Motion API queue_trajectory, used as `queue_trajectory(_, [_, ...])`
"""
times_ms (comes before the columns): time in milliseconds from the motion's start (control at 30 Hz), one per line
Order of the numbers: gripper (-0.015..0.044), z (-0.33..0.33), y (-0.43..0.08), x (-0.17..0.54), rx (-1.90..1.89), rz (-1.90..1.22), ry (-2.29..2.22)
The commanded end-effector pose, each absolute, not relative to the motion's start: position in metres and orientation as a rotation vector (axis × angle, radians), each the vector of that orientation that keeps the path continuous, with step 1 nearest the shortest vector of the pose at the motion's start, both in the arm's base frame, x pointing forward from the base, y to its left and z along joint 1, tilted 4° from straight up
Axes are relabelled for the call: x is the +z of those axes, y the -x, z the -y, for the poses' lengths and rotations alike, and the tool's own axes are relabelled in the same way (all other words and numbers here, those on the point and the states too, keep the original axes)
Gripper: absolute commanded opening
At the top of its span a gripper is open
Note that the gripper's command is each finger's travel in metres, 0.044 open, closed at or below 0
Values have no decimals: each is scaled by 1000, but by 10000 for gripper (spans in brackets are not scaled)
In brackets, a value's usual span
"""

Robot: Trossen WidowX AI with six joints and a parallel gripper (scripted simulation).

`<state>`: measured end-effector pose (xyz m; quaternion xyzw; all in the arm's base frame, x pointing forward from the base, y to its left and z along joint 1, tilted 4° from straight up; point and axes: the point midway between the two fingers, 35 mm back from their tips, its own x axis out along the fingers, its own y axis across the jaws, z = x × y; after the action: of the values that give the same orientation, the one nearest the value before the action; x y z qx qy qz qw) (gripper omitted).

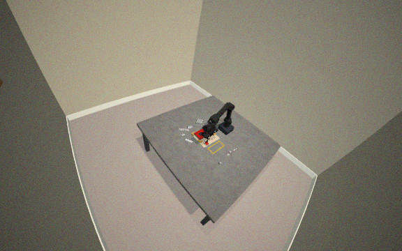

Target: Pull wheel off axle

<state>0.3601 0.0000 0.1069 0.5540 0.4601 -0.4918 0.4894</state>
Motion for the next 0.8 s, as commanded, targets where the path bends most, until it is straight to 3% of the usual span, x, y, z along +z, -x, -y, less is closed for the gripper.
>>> queue_trajectory(0, [0,-3,-359,105,-1198,-1121,-1344])
queue_trajectory(767, [0,-101,-307,111,-1195,-1127,-1347])
